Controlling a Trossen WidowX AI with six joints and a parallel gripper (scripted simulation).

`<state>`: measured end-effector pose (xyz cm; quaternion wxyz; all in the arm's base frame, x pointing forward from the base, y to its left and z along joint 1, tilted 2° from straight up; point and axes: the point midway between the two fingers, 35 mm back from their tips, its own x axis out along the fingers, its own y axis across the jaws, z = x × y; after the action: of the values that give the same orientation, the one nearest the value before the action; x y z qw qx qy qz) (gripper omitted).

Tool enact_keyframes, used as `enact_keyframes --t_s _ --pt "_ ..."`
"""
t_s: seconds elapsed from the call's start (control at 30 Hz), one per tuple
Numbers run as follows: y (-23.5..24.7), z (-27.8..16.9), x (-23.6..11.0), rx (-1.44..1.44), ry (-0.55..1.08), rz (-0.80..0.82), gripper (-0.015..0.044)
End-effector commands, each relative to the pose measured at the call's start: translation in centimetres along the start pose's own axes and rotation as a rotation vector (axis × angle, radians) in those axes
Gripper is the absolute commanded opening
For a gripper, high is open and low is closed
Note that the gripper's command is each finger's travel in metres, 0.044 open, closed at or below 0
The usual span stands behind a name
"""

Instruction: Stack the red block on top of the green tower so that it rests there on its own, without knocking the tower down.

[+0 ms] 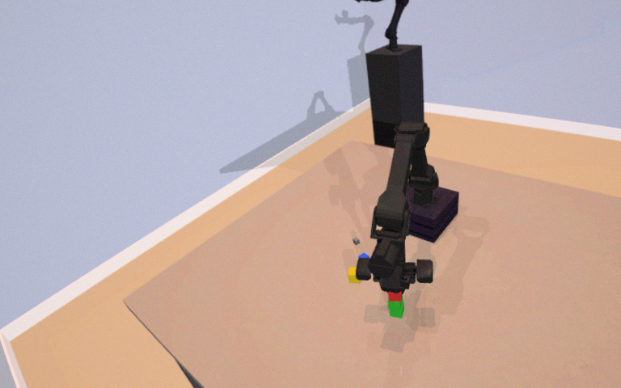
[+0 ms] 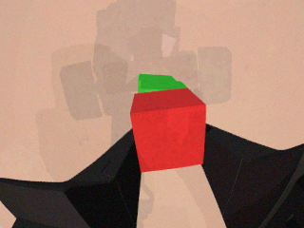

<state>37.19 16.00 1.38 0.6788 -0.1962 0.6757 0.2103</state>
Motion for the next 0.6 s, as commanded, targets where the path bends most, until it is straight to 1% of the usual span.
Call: enact_keyframes --t_s 0.0,0.3,0.4,0.43,0.57 --pt "0.02 0.04 0.1 0.005 -0.003 0.002 0.0" --pt "0.02 0.04 0.07 0.005 -0.003 0.002 0.0" --pt "0.0 0.05 -0.49 0.005 -0.003 0.002 0.0" --pt "-0.01 0.0 0.01 0.0 0.0 0.0 0.0026" --pt "-0.01 0.0 0.01 0.0 0.0 0.0 0.0131"
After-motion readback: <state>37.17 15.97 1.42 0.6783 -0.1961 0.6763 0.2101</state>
